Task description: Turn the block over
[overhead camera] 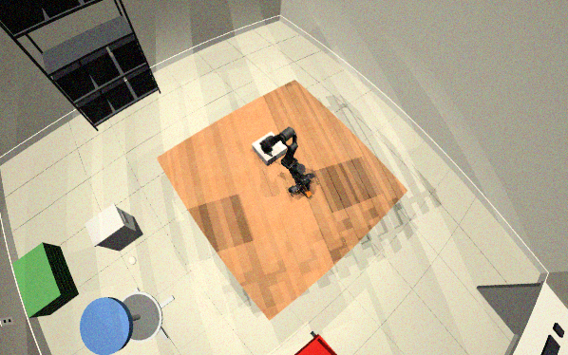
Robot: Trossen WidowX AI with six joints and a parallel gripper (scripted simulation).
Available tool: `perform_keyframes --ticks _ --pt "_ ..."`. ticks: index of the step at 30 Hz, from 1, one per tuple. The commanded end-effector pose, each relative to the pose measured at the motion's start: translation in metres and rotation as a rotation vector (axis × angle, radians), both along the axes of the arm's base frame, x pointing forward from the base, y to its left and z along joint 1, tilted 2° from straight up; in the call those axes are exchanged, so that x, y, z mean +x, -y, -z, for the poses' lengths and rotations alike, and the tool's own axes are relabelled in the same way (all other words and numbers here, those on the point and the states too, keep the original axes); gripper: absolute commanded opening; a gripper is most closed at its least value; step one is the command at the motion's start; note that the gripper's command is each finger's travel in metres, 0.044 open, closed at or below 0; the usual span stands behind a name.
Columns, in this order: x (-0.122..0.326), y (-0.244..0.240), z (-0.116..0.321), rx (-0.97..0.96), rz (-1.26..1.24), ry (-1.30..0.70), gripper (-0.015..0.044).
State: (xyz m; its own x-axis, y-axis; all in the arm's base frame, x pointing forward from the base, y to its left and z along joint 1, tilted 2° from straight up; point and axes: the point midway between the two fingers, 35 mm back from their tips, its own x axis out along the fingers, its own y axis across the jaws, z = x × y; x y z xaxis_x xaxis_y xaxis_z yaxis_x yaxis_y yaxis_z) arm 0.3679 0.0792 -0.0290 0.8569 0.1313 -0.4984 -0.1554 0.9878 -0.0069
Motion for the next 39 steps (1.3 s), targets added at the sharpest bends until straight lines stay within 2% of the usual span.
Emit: perform_keyframes --ticks 1,5,22,39 --pt "0.0003 0.0004 -0.0011 -0.006 0.0 0.008 0.0" --pt "0.0003 0.0004 -0.0011 -0.006 0.0 0.008 0.0" --pt "0.0003 0.0004 -0.0011 -0.006 0.0 0.008 0.044" --pt "0.0003 0.0004 -0.0011 -0.006 0.0 0.008 0.044"
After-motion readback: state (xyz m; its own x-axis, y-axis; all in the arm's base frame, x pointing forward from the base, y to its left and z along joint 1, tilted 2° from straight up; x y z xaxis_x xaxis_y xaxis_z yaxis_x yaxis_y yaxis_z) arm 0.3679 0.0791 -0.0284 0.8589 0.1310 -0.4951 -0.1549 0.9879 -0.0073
